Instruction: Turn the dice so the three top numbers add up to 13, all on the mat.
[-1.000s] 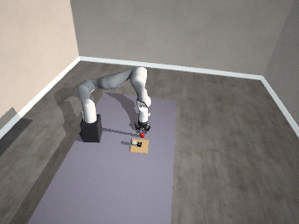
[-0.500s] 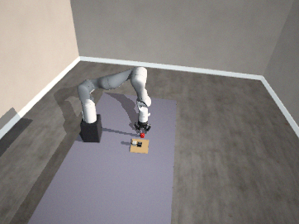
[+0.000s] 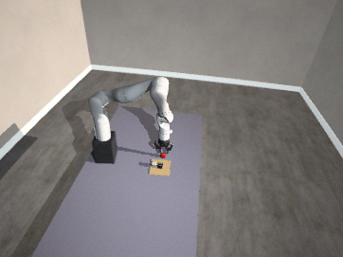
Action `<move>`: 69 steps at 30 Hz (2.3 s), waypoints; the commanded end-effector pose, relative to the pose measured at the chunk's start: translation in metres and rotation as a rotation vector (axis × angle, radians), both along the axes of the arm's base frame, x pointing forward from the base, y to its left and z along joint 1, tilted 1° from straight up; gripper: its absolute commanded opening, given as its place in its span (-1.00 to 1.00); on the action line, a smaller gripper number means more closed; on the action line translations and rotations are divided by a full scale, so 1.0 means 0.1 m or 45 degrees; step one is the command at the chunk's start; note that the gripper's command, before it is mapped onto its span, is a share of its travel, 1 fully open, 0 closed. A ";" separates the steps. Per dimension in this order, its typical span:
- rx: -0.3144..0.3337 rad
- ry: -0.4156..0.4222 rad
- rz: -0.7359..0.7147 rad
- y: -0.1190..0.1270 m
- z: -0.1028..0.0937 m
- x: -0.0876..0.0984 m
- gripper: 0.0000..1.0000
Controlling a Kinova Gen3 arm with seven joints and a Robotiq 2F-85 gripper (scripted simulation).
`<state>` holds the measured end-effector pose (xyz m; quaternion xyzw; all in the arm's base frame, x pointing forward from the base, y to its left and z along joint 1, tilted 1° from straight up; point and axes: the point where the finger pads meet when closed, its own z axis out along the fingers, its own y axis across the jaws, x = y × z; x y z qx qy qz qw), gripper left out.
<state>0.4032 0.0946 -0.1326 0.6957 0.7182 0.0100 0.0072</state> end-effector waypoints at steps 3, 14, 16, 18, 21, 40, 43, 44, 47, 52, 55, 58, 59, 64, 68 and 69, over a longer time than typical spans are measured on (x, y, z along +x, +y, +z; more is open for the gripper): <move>0.000 0.001 0.001 0.00 -0.03 0.00 -0.07; 0.000 0.001 0.001 0.01 -0.26 0.00 -0.07; 0.000 0.001 0.001 0.01 -0.29 0.00 -0.07; 0.000 0.001 0.001 0.01 -0.31 0.00 -0.07; 0.000 0.001 0.001 0.01 -0.33 0.00 -0.07; 0.000 0.001 0.001 0.01 -0.34 0.00 -0.07; 0.000 0.001 0.001 0.01 -0.34 0.00 -0.07; 0.000 0.001 0.001 0.01 -0.34 0.00 -0.07; 0.000 0.001 0.001 0.01 -0.34 0.00 -0.07; 0.000 0.001 0.001 0.01 -0.34 0.00 -0.07; 0.000 0.001 0.001 0.01 -0.34 0.00 -0.07; 0.000 0.001 0.001 0.01 -0.34 0.00 -0.07; 0.000 0.001 0.001 0.01 -0.34 0.00 -0.07; 0.000 0.001 0.001 0.01 -0.34 0.00 -0.47; 0.000 0.001 0.001 0.01 -0.34 0.00 -0.47; 0.000 0.001 0.001 0.01 -0.34 0.00 -0.47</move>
